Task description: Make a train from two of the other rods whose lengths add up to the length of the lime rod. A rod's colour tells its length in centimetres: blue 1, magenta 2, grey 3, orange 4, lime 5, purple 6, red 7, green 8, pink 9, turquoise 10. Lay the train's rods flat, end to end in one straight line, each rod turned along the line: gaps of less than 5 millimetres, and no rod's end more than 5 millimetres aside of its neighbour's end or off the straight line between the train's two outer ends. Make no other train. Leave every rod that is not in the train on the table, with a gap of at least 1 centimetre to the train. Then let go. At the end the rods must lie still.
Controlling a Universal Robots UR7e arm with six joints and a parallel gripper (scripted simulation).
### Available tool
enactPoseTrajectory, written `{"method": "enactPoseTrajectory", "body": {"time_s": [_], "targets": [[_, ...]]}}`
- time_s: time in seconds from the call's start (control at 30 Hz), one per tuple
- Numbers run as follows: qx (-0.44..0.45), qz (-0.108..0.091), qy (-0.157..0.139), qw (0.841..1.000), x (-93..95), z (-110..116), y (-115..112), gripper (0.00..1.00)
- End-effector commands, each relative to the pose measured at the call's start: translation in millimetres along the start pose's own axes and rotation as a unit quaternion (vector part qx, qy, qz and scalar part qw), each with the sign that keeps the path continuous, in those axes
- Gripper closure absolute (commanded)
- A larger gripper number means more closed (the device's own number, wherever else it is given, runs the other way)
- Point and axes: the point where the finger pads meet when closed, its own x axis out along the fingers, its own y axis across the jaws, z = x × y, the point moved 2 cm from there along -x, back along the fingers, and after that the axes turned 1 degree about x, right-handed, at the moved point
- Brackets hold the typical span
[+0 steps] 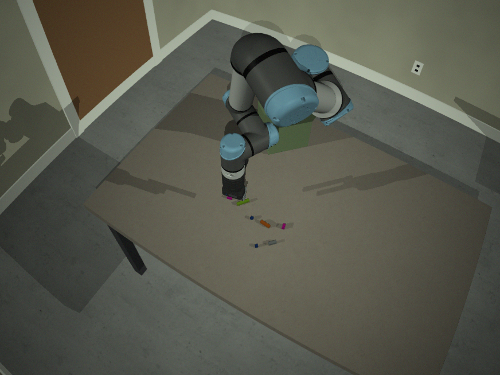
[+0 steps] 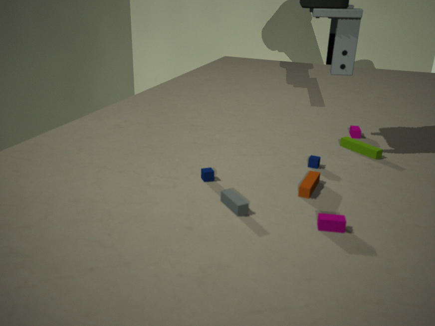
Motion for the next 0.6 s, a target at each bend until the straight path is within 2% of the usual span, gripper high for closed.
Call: {"method": "enactPoseTrajectory", "body": {"time_s": [0.0, 0.27, 0.33, 0.57], "targets": [[-0.084, 0.001, -0.002, 0.996, 8.2, -0.2, -0.5, 0.0], [-0.21, 0.001, -0.002, 0.978, 20.9, 0.3, -0.4, 0.0], [-0.21, 0.001, -0.002, 0.978, 20.9, 0.3, -0.4, 0.0], [-0.276, 0.001, -0.002, 0.961, 27.7, 0.9, 0.1, 0.0]]}}
